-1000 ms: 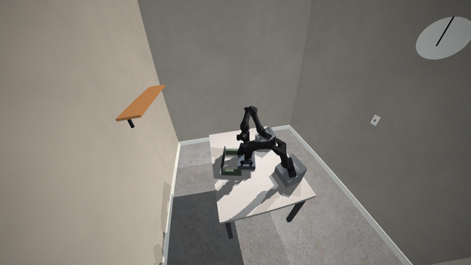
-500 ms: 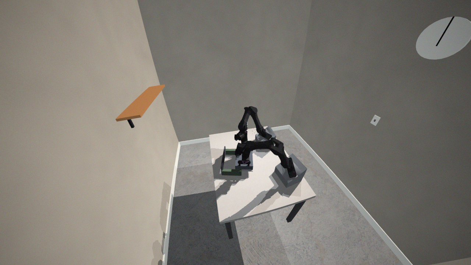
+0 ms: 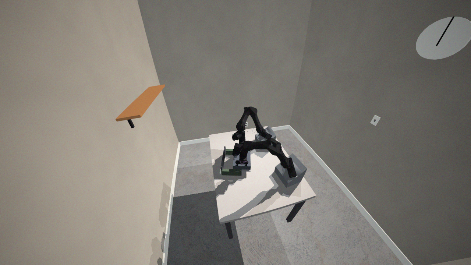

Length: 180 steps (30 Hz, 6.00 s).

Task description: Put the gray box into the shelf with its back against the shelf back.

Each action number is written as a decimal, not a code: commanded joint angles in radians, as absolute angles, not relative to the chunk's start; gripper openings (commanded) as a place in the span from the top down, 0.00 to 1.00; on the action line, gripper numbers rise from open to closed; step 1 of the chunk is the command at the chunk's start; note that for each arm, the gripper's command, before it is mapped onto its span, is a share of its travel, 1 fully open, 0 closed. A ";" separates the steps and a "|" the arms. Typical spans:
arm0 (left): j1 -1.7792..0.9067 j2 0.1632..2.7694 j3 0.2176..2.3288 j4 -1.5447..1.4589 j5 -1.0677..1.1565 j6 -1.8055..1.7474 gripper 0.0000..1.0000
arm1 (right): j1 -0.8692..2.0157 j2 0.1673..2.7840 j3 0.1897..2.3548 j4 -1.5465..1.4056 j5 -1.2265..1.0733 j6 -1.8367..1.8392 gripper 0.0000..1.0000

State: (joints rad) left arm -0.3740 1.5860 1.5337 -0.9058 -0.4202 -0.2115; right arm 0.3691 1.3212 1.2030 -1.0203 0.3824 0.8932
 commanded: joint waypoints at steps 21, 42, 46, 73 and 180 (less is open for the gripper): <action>-0.368 1.654 1.756 -0.936 -0.421 -0.189 0.84 | 0.296 1.349 1.352 -1.015 0.311 0.792 0.84; -0.335 1.796 1.964 -1.026 -0.400 -0.170 0.84 | 0.205 1.438 1.467 -1.053 0.264 0.707 0.84; -0.350 1.821 2.013 -1.026 -0.396 -0.165 0.84 | 0.188 1.411 1.493 -1.046 0.266 0.690 0.84; -0.331 1.958 2.329 -1.154 -0.394 -0.165 0.84 | 0.130 1.498 1.646 -1.103 0.220 0.625 0.84; -0.389 2.001 2.578 -1.395 -0.432 -0.205 0.00 | 0.153 1.538 1.849 -1.325 0.242 0.664 0.00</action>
State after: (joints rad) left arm -0.3729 2.0121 2.5443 -1.3911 -0.4259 -0.2016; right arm 0.1482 1.5249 1.8141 -1.3102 0.2451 0.6598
